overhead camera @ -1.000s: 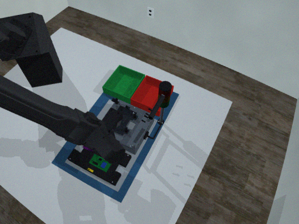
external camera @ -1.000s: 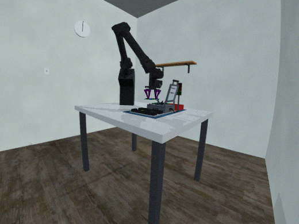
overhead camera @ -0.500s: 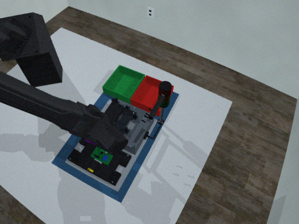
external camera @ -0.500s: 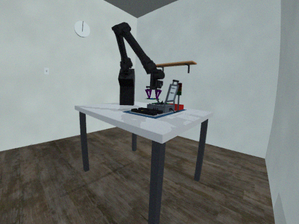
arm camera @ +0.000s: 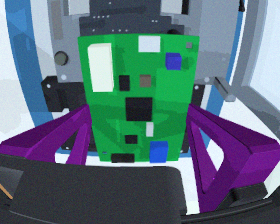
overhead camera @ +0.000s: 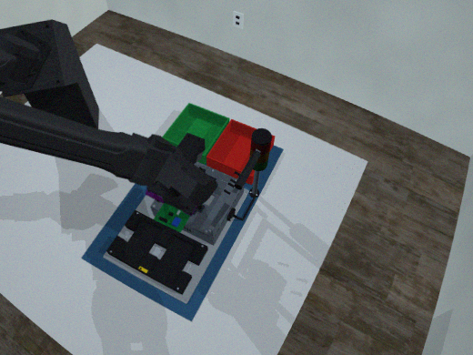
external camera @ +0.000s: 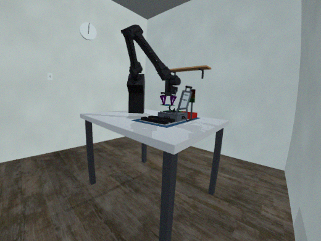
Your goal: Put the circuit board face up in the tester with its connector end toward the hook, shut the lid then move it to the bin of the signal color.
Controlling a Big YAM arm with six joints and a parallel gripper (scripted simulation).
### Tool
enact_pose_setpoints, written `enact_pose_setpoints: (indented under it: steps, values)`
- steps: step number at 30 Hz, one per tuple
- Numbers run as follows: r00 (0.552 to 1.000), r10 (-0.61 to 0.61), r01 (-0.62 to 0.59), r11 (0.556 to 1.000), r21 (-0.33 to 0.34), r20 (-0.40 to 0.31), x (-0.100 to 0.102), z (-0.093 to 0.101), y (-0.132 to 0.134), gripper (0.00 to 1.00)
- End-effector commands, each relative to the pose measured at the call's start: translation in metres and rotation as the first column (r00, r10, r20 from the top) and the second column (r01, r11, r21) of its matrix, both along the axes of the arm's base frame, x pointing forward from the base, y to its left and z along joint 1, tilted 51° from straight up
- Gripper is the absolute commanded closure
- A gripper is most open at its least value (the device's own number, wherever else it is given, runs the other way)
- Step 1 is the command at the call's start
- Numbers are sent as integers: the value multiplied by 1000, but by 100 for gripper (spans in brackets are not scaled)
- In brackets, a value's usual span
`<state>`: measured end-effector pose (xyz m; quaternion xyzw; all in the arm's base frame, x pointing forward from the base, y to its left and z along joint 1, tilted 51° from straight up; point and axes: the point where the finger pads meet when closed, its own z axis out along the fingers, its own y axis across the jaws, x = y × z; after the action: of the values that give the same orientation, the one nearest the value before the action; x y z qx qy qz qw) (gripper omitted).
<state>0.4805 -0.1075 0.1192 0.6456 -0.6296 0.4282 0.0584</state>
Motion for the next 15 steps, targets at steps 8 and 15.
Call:
enact_pose_setpoints:
  steps: [8, 15]
  values:
    - [999, 9, -10, 1000, 23, 40, 8, -25, 49, 28]
    - [1000, 9, -10, 1000, 22, 28, 2, -47, 69, 28]
